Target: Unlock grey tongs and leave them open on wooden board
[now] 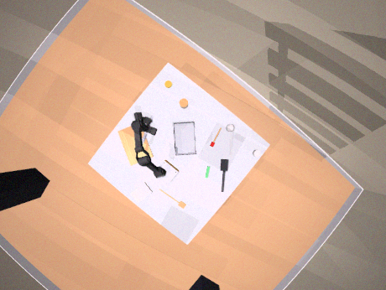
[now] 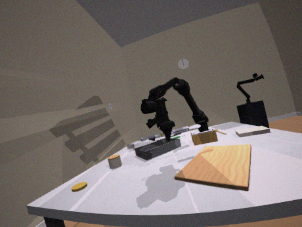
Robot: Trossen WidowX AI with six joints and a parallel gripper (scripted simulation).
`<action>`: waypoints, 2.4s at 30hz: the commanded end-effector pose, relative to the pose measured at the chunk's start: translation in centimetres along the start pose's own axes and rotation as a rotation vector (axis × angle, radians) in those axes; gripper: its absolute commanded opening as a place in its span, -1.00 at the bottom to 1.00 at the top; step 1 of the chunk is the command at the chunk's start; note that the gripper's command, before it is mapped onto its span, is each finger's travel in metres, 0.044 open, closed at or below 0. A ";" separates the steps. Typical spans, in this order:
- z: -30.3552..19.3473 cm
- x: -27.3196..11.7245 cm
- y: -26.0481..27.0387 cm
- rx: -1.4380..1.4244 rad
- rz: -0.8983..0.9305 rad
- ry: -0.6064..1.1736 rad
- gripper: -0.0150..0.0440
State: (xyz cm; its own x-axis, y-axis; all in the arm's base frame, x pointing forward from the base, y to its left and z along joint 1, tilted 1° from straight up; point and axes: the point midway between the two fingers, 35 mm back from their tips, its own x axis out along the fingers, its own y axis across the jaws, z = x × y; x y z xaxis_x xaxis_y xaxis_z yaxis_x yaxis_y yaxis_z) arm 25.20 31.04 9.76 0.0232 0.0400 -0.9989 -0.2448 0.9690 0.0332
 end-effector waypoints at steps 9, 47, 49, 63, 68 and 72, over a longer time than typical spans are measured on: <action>-5.6 -0.3 5.2 -0.258 0.007 -0.006 -1.00; -18.2 -0.9 12.5 -0.802 0.070 -0.198 -1.00; -18.2 -1.1 12.7 -0.812 0.084 -0.245 -1.00; -18.6 -3.3 13.4 -0.839 0.190 -0.565 -1.00; -18.8 -4.2 13.3 -0.831 0.231 -0.670 -1.00; -19.1 -5.0 13.1 -0.818 0.264 -0.752 -1.00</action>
State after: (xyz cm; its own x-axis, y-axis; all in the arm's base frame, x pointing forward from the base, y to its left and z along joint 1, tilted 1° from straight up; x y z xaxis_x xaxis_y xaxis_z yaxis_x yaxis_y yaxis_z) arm 3.43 39.07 13.73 0.3609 0.5829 -0.7280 -0.8834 0.4638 -0.0665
